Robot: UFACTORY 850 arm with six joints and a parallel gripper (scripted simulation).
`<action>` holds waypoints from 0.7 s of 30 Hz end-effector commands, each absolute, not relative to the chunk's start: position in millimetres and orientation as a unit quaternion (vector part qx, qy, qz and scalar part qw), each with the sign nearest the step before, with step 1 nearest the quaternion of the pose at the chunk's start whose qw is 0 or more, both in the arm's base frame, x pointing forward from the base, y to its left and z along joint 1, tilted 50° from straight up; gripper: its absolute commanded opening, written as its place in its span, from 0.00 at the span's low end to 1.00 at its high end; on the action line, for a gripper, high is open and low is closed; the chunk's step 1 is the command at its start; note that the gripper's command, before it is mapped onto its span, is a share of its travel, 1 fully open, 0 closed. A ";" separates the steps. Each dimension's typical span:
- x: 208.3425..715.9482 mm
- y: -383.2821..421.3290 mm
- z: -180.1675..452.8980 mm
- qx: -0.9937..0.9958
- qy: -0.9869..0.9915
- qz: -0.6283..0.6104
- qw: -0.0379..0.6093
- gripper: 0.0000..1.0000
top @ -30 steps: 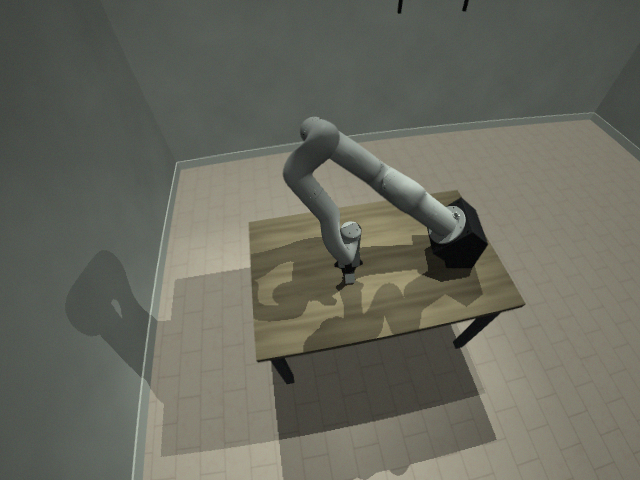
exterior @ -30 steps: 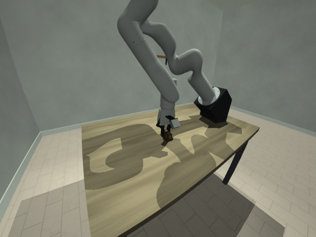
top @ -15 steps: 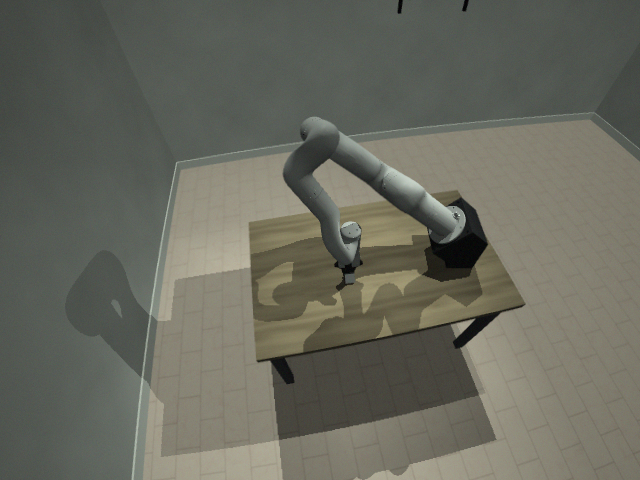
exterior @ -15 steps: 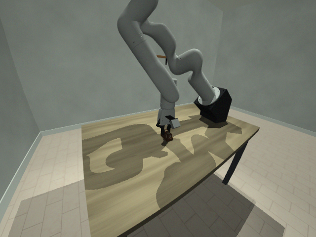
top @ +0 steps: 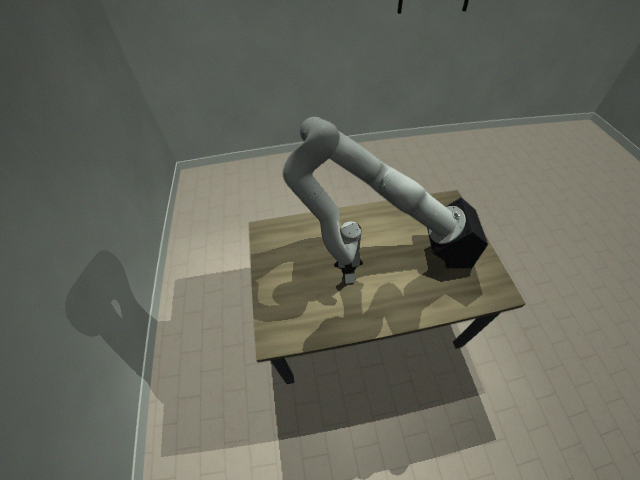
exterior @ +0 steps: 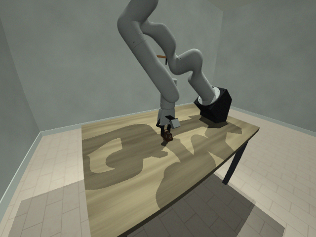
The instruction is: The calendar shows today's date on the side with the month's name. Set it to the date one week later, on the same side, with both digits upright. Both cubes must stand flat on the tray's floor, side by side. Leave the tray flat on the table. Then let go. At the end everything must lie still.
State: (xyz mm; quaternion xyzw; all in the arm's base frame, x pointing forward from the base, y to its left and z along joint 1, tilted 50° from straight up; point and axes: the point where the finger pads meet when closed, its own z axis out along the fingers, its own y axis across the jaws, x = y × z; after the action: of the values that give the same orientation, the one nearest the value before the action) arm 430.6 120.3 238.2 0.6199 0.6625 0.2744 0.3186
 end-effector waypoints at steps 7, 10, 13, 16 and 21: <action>430.6 120.4 238.4 0.620 0.662 0.275 0.319 0.45; 430.6 120.4 238.4 0.620 0.662 0.275 0.319 0.49; 430.6 120.4 238.4 0.620 0.662 0.275 0.319 0.49; 430.6 120.4 238.4 0.620 0.662 0.275 0.319 0.49; 429.8 120.4 239.2 0.620 0.662 0.275 0.319 0.49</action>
State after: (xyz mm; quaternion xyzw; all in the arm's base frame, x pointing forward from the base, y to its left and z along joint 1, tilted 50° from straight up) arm 430.5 120.3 238.2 0.6199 0.6625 0.2744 0.3186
